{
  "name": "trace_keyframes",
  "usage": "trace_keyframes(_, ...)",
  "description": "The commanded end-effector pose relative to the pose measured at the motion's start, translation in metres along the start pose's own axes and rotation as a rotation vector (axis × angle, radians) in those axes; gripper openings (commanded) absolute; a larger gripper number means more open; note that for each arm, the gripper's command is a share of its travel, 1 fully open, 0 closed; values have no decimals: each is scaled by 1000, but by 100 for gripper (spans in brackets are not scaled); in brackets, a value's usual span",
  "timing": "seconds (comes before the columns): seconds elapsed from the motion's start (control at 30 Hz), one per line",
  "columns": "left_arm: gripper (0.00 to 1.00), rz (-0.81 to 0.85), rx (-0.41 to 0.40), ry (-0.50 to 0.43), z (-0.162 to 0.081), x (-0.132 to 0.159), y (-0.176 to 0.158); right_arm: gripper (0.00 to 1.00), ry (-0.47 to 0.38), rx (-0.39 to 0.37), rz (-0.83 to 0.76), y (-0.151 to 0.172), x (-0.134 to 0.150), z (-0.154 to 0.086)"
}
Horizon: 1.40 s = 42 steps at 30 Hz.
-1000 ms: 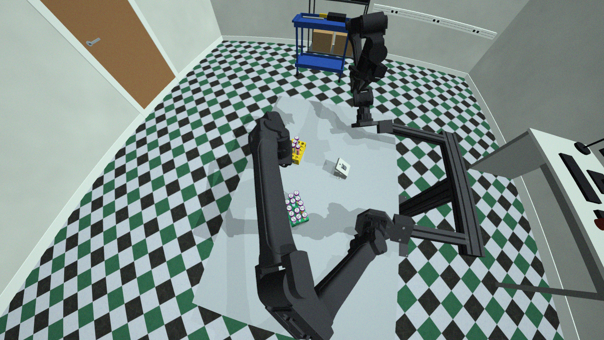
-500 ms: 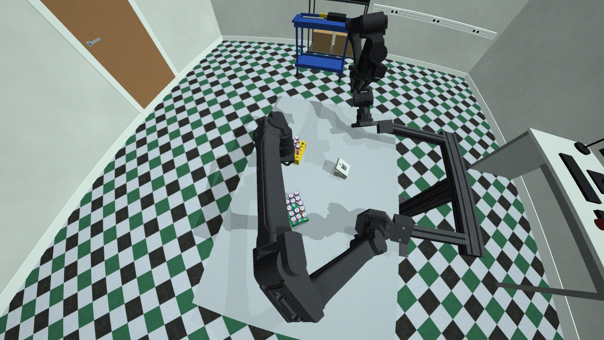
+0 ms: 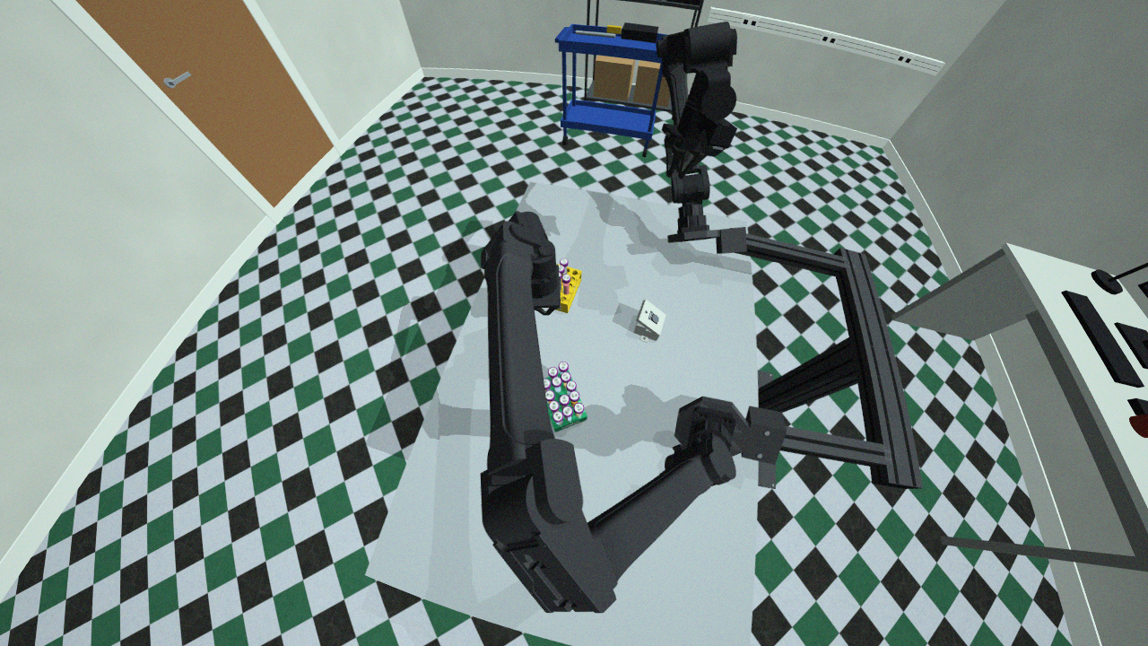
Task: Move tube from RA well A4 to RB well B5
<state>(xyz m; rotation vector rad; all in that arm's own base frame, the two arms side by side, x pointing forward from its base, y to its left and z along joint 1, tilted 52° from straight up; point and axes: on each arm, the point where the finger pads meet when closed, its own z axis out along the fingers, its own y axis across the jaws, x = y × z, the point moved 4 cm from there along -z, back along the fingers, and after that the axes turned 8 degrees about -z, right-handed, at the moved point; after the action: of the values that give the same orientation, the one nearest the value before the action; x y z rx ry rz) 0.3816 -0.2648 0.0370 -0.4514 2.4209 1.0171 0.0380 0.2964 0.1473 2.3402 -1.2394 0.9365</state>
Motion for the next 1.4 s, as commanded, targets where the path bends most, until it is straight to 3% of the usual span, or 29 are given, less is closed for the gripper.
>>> trace_keyframes(0.0, 30, -47, 9, 9, 4, -12, -2, 30, -28, 13, 11, -6, -3, -11)
trace_keyframes(0.97, 30, -47, 9, 9, 4, -12, -2, 30, -28, 13, 11, -6, -3, -11)
trace_keyframes(1.0, 30, -1, 15, 10, -7, -21, -3, 30, -28, 13, 11, -6, -3, -11)
trace_keyframes(1.37, 30, 304, 12, 9, -4, -17, -2, 30, -28, 13, 11, -6, -3, -11)
